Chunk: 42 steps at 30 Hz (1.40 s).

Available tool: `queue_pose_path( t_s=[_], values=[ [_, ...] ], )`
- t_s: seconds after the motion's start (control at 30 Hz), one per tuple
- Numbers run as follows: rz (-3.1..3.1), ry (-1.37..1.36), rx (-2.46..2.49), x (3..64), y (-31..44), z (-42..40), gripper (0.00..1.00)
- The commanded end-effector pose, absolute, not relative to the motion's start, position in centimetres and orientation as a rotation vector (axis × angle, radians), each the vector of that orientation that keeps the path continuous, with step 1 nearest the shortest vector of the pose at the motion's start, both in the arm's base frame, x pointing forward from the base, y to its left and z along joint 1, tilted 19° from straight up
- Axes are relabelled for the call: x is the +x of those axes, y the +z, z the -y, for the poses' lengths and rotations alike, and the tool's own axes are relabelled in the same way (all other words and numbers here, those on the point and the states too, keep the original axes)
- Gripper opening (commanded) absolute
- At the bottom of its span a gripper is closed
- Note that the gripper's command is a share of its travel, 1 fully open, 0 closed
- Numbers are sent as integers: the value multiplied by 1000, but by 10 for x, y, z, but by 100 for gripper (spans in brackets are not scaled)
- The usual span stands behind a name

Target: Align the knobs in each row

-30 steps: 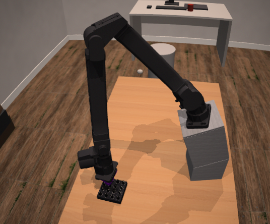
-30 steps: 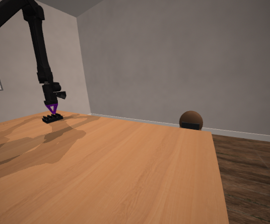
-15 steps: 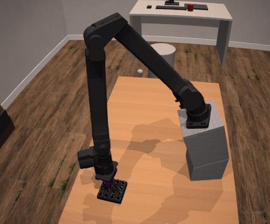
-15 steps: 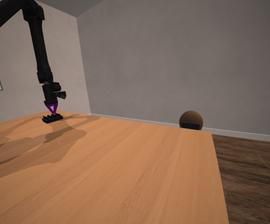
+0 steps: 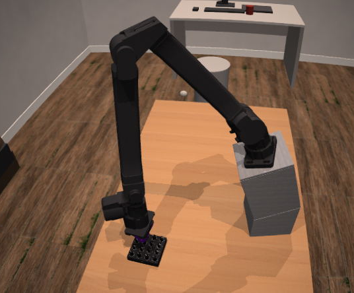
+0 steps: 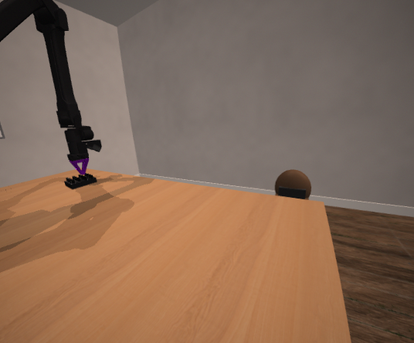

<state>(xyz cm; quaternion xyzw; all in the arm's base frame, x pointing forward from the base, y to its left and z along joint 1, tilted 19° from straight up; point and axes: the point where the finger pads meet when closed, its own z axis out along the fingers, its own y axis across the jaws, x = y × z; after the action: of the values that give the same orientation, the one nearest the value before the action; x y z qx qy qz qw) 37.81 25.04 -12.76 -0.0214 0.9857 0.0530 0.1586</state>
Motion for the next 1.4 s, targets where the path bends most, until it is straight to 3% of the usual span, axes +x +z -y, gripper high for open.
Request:
queue_pose_path(
  t_s=[0.0,1.37],
  values=[
    [-2814,154,-62,385,-131,-248,19],
    [-2820,154,-65,374,-134,-251,19]
  ],
)
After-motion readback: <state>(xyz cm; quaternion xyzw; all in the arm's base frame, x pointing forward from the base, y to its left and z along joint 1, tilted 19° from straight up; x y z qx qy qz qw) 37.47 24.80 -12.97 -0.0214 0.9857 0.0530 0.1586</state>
